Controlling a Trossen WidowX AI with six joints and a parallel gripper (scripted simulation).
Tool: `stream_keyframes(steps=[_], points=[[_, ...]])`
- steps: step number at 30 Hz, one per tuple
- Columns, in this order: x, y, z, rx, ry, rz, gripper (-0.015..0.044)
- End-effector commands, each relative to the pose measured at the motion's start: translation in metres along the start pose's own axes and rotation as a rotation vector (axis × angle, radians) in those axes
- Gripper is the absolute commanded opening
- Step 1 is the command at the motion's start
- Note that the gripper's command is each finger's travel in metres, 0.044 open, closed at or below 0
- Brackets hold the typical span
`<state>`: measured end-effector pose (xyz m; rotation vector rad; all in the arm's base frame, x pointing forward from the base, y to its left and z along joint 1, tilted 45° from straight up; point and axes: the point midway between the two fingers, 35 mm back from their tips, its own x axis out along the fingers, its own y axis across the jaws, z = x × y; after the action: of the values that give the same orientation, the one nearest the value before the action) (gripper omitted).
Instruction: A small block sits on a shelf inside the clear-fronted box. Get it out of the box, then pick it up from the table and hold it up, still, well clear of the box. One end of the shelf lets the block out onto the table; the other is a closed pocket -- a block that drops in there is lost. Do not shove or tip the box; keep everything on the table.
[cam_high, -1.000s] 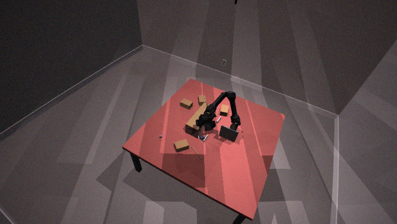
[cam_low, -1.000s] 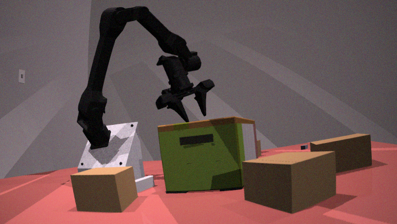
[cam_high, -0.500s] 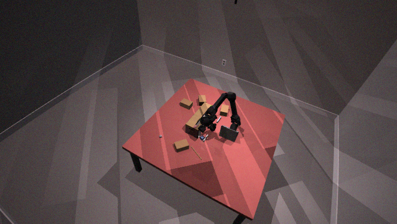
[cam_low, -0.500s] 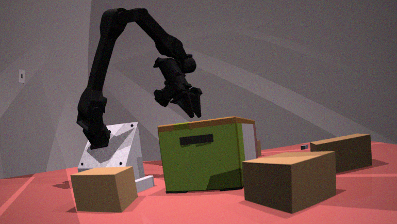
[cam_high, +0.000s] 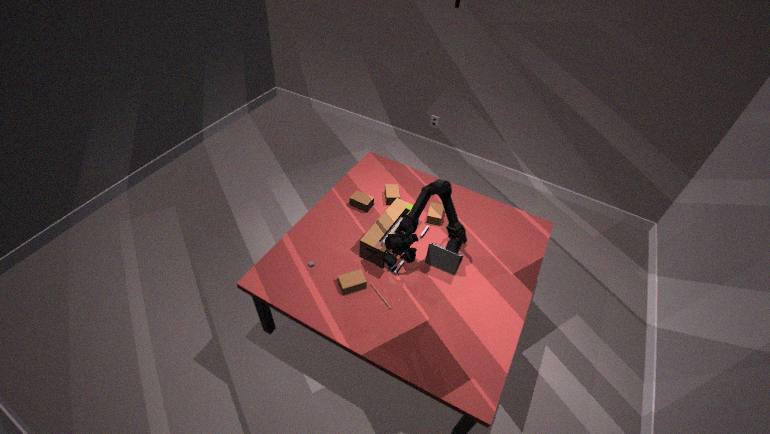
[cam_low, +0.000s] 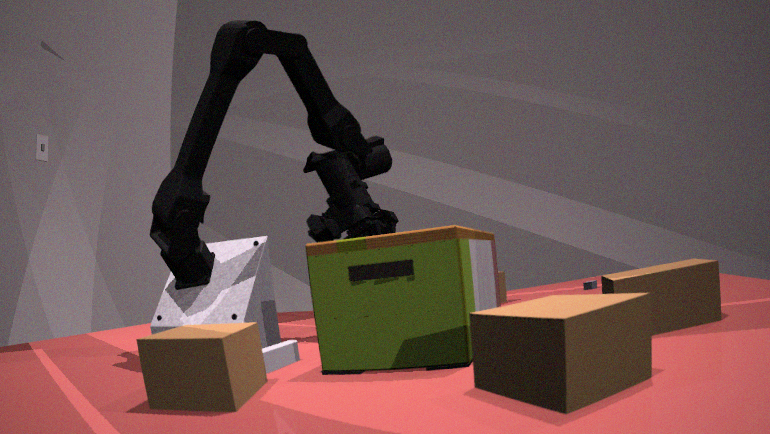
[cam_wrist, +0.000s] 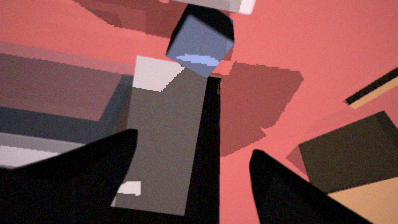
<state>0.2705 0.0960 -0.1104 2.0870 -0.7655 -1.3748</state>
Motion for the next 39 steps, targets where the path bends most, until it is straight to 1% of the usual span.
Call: stream_keyframes(steps=[1, 6, 39], points=[[0.023, 0.005, 0.011, -0.005, 0.005, 0.007, 0.0285], [0.025, 0.004, 0.012, -0.005, 0.005, 0.007, 0.0285], [0.073, 0.006, 0.035, -0.006, 0.005, 0.009, 0.0285]])
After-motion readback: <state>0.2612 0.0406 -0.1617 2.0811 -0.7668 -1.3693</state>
